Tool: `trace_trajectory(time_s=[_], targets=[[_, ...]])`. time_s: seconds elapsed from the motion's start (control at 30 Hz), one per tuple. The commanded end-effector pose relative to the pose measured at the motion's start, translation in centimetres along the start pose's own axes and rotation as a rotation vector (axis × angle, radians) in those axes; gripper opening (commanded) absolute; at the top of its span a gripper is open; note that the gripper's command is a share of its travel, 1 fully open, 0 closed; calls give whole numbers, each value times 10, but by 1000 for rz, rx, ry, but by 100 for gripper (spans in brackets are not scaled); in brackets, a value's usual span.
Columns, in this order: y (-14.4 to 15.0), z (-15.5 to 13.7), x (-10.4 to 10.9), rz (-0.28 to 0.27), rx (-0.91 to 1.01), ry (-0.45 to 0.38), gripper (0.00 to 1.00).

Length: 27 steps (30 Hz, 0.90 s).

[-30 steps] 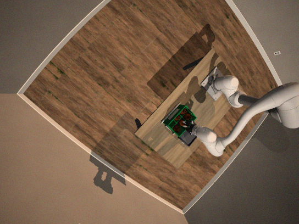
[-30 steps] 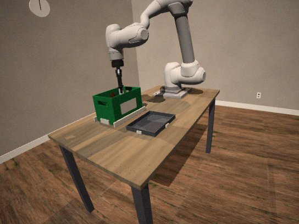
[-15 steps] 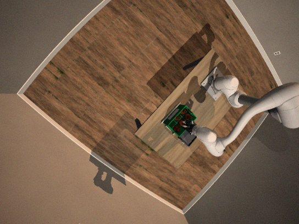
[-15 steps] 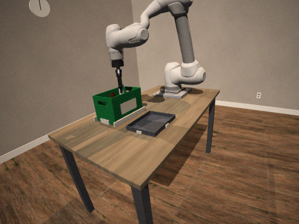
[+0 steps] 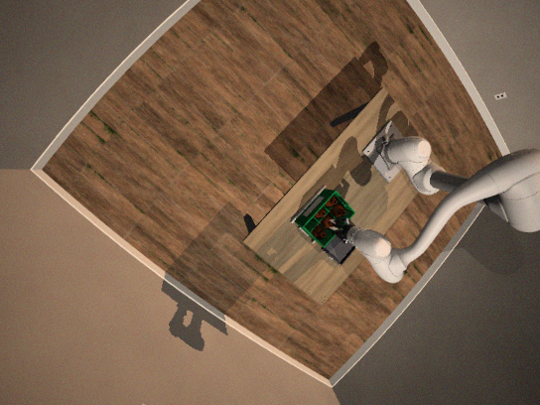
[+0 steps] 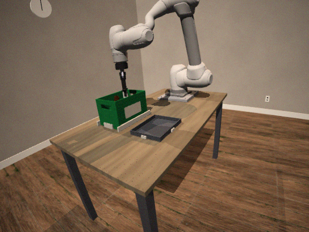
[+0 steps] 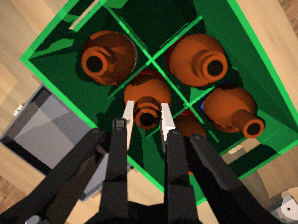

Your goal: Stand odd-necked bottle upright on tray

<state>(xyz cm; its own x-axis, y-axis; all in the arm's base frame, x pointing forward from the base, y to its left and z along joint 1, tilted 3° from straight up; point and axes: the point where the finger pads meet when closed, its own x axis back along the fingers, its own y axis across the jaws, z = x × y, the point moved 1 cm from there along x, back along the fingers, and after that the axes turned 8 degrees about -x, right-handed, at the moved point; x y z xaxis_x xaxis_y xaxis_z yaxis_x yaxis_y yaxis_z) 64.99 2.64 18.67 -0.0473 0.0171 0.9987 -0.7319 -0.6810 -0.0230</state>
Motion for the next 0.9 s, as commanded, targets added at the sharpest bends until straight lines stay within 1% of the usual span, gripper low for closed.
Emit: trace_trajectory(time_s=[0.0, 0.17, 0.2, 0.87], targets=[[0, 0, 0, 0, 0, 0, 0], [0, 0, 0, 0, 0, 0, 0], [0, 0, 0, 0, 0, 0, 38], [0, 0, 0, 0, 0, 0, 38]])
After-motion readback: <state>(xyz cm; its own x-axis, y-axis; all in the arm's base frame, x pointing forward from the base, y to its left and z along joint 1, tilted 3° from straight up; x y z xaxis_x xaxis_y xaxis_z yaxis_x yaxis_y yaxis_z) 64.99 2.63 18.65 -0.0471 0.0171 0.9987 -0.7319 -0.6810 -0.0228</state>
